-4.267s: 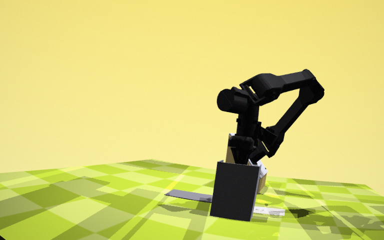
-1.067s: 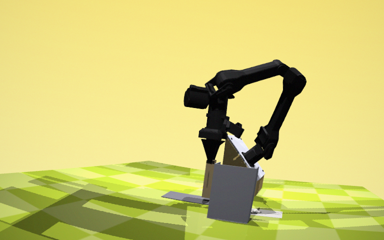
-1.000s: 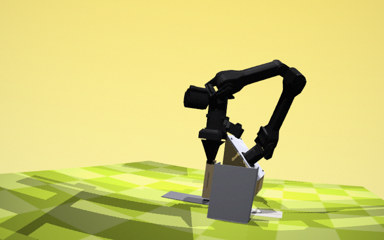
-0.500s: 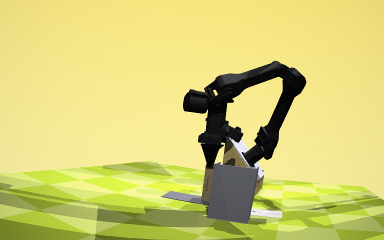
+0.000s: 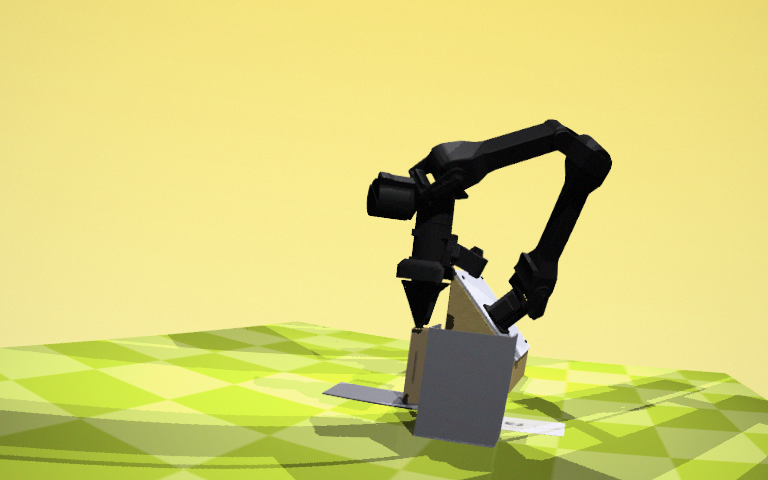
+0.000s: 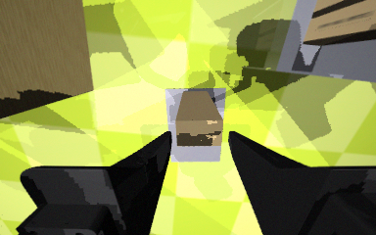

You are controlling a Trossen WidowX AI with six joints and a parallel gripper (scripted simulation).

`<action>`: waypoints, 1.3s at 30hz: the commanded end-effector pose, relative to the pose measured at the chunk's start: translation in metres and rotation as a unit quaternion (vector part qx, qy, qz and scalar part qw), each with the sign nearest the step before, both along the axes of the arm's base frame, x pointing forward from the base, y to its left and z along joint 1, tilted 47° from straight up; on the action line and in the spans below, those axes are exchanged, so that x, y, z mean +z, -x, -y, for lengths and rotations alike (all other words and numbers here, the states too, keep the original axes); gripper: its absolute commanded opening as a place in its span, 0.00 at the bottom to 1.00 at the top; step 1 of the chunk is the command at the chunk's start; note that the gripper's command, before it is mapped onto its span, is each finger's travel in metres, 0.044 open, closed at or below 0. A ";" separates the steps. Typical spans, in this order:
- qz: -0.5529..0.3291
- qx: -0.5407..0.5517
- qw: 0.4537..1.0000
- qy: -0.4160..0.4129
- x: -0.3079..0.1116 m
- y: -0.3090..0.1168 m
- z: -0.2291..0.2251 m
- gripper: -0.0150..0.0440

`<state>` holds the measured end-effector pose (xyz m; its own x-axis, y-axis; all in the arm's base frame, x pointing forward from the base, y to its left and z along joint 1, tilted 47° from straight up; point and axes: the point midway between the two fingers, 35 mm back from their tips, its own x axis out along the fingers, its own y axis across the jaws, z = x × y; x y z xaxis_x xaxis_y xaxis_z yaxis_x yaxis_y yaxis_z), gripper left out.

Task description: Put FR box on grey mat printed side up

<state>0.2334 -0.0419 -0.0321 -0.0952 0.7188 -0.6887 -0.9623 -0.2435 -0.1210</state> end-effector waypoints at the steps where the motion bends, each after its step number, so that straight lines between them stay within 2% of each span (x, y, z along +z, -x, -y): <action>1: 0.002 0.002 1.000 0.001 0.004 -0.001 0.004 0.65; 7: 0.036 -0.030 0.999 0.012 0.007 0.002 0.007 0.65; 11: 0.093 -0.080 0.992 0.029 0.022 0.006 0.021 0.65; 24: 0.079 -0.067 0.994 0.027 0.019 0.004 0.019 0.65; 32: 0.082 -0.067 0.994 0.026 0.038 0.004 0.036 1.00; 39: 0.061 -0.137 0.989 0.021 0.037 0.006 0.036 1.00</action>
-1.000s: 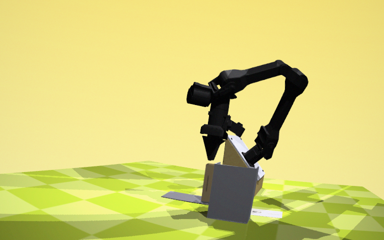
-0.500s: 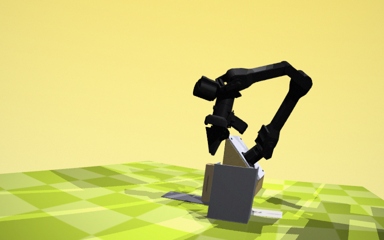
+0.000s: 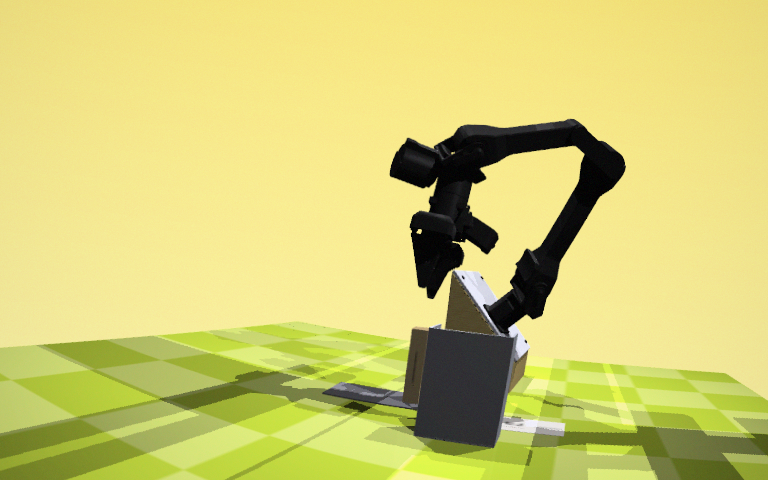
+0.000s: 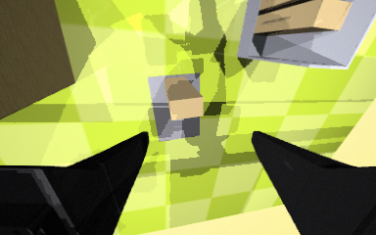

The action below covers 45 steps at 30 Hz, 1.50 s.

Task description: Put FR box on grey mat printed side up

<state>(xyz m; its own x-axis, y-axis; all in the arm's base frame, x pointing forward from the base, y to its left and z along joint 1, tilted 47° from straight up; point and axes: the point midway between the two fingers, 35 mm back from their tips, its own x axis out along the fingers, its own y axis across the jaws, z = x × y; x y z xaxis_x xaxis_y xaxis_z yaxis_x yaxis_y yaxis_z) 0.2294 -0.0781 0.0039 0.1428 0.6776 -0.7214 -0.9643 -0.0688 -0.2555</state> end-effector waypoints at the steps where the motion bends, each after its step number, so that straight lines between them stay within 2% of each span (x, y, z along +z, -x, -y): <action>1: -0.015 -0.057 0.998 -0.012 0.001 0.003 0.000 1.00; 11: -0.023 -0.088 0.996 -0.017 0.001 0.004 0.000 1.00; 30: -0.078 -0.312 0.946 -0.052 0.001 0.011 -0.003 1.00; 39: -0.084 -0.332 0.938 -0.056 0.001 0.011 -0.004 1.00; 45: -0.102 -0.384 0.916 -0.056 0.001 0.013 -0.006 1.00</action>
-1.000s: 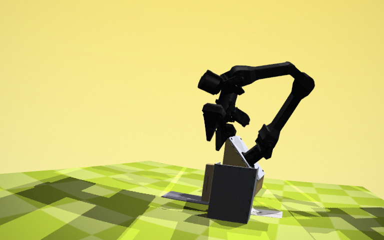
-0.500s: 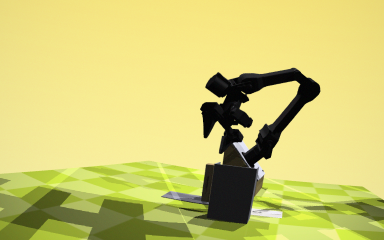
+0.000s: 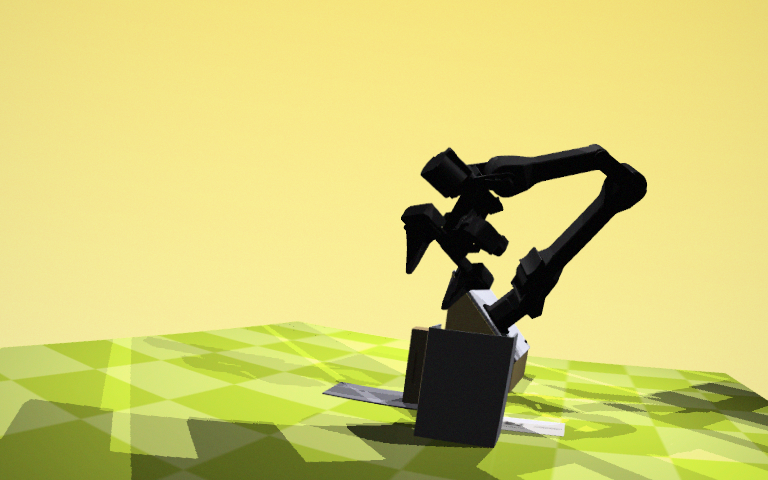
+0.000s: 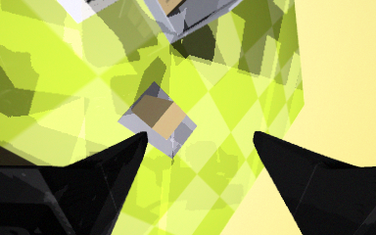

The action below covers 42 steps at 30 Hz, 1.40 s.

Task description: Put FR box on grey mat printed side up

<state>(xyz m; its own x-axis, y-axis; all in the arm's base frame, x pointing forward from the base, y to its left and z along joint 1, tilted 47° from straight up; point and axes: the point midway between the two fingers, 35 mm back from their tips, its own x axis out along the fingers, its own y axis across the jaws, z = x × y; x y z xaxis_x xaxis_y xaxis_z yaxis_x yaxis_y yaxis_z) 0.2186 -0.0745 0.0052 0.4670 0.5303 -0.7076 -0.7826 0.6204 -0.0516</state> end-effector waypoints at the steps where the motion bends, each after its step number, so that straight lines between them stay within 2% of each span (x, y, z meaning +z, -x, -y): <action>1: -0.016 -0.039 0.999 -0.002 0.000 0.002 -0.002 1.00; 20: -0.053 -0.225 0.972 -0.035 0.001 0.005 -0.007 1.00; 27: -0.056 -0.237 0.969 -0.037 0.001 0.005 -0.007 1.00; 42: -0.104 -0.366 0.924 -0.046 0.001 0.006 -0.014 1.00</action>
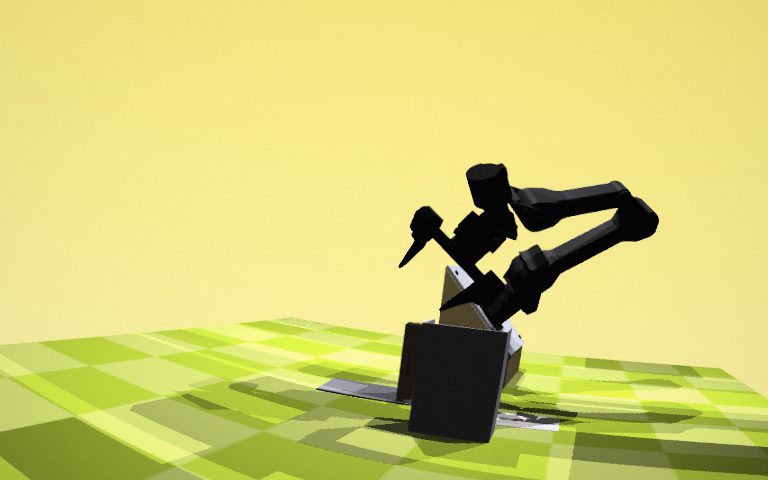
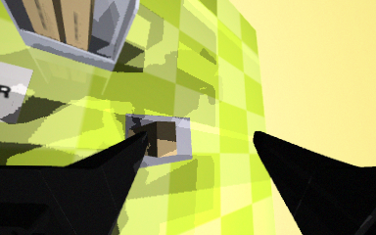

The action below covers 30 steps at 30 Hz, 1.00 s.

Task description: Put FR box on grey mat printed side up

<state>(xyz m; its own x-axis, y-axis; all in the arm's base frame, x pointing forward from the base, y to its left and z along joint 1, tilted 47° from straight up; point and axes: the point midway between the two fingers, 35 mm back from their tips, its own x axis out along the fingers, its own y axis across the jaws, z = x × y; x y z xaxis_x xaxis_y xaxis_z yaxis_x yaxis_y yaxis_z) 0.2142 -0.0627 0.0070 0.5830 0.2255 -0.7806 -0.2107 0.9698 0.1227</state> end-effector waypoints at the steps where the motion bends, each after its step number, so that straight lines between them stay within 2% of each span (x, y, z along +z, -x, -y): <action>1: -0.011 -0.045 0.999 -0.005 0.000 0.001 -0.002 1.00; 11: -0.016 -0.146 0.989 -0.020 0.003 0.000 -0.004 1.00; 18: -0.017 -0.154 0.988 -0.022 0.003 0.000 -0.004 1.00; 30: -0.057 -0.266 0.962 -0.037 0.003 -0.001 -0.009 1.00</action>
